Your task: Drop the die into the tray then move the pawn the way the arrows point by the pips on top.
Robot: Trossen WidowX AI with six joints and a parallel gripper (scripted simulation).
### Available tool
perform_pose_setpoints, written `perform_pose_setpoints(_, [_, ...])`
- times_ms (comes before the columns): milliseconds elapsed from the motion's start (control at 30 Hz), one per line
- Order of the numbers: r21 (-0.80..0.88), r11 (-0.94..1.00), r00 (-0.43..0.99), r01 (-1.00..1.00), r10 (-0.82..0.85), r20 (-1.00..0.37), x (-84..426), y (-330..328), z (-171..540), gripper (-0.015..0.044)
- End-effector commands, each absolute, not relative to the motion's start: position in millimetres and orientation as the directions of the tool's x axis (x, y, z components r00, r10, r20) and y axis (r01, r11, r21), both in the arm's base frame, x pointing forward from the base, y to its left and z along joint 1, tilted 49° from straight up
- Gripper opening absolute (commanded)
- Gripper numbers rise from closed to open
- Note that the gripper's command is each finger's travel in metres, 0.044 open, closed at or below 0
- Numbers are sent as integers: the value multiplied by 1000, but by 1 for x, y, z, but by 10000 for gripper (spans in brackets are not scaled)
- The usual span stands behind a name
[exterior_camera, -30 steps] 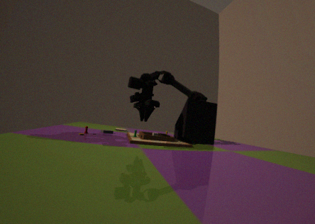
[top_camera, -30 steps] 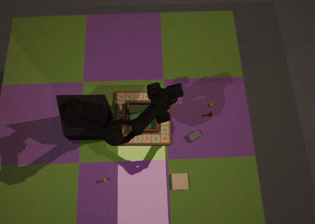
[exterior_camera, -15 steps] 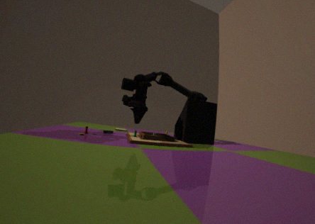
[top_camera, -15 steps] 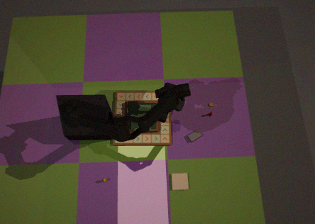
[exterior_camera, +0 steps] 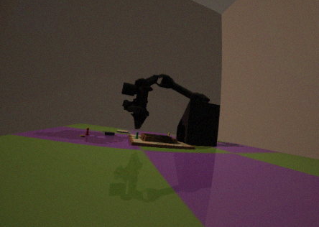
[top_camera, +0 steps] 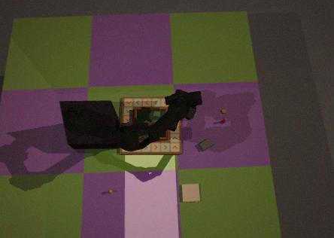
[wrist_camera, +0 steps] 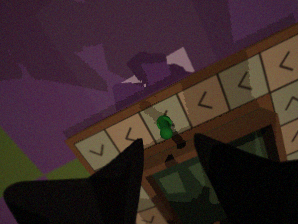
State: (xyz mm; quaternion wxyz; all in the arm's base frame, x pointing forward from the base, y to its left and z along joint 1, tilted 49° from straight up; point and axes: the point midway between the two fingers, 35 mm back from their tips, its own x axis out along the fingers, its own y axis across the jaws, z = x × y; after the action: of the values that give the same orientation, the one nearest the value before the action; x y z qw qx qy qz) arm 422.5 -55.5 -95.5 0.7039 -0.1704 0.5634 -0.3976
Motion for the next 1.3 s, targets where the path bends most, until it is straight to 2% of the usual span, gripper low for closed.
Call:
perform_pose_setpoints(0, [-695,622,43,361,-755,-654,421,-62,-102,200])
perform_pose_setpoints(667, [-696,621,43,361,-757,-652,422,-85,-122,200])
perform_pose_setpoints(867, [-696,621,43,361,-757,-652,422,-85,-122,43])
perform_pose_setpoints(1067, [-696,621,43,361,-757,-652,422,-85,-122,2])
perform_pose_setpoints(1267, [-695,622,43,361,-756,-653,422,-81,-119,0])
